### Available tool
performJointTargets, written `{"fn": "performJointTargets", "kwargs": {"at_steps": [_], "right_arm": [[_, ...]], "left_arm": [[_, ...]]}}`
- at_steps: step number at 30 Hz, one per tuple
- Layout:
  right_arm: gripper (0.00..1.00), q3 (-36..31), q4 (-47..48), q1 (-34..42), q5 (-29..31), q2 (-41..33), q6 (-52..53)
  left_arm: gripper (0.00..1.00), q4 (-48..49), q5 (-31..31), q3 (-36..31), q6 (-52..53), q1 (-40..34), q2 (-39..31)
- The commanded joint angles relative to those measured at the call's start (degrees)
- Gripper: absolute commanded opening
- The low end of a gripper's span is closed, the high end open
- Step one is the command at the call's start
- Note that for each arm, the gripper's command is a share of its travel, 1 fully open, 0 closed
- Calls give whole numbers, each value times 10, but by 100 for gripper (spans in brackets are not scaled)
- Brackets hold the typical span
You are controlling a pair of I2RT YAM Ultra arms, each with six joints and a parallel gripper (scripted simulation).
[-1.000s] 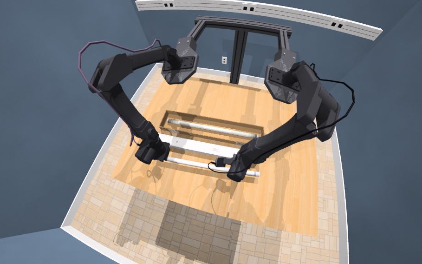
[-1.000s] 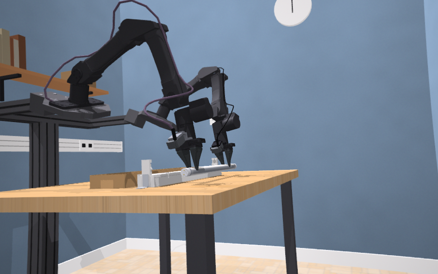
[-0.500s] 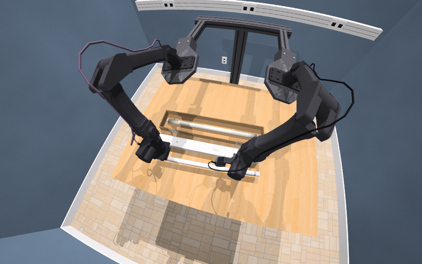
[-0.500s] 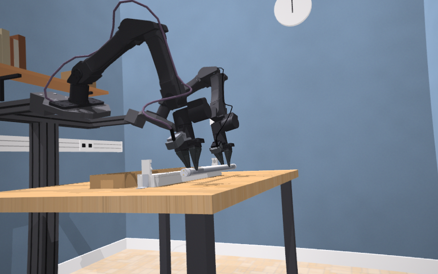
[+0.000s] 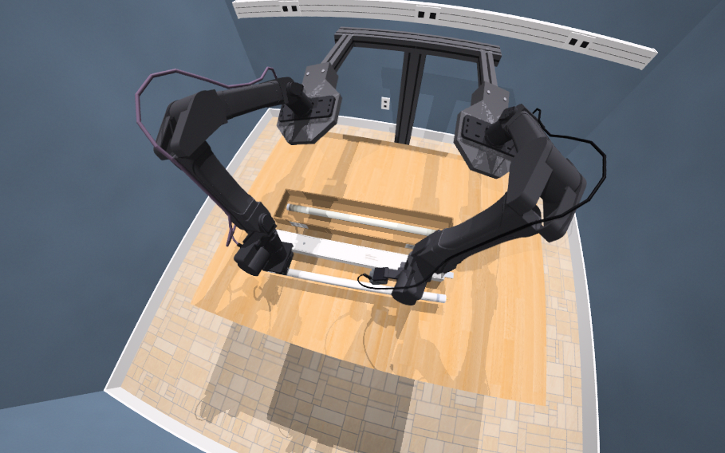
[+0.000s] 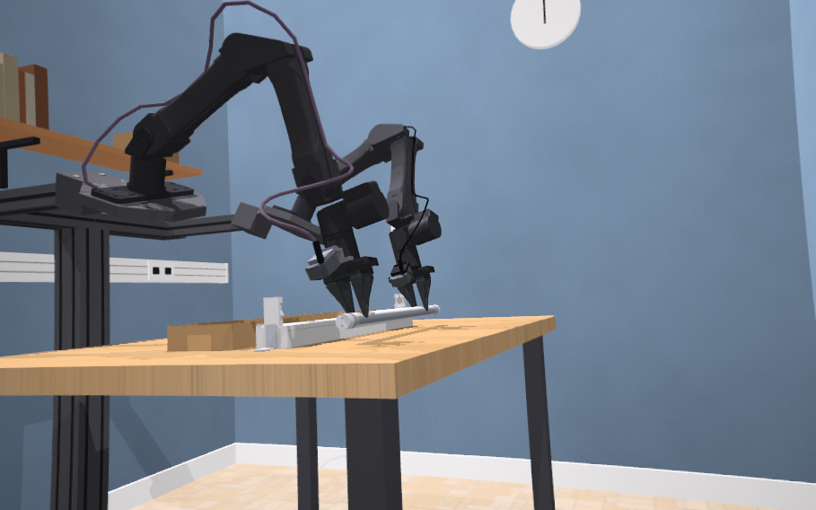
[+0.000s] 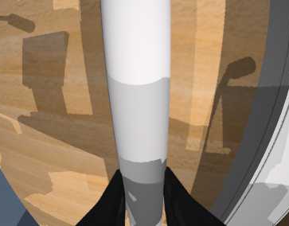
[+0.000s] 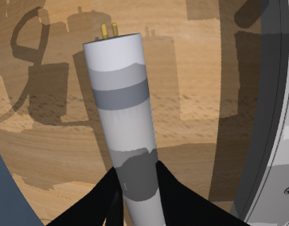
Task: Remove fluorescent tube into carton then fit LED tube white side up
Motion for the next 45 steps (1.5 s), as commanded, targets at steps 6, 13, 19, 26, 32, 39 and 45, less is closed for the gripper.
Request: {"fn": "performJointTargets", "kwargs": {"at_steps": [6, 13, 19, 26, 32, 39, 45], "right_arm": [[11, -24, 49, -2, 2, -23, -12], [11, -17, 40, -1, 3, -9, -12], [11, 2, 46, 1, 1, 11, -13], [11, 1, 49, -1, 1, 12, -14], [11, 7, 58, 2, 0, 24, -15], [11, 10, 62, -5, -1, 27, -16], [11, 14, 65, -6, -1, 41, -17]], "left_arm": [[11, 49, -11, -25, 13, -13, -13], [11, 38, -10, -19, 13, -14, -3], [11, 40, -9, 1, 16, 3, 10], [11, 36, -6, 1, 16, 5, 14], [11, 49, -8, 7, 19, 8, 23], [11, 59, -4, 13, 21, 6, 32], [11, 64, -5, 16, 22, 12, 39]]}}
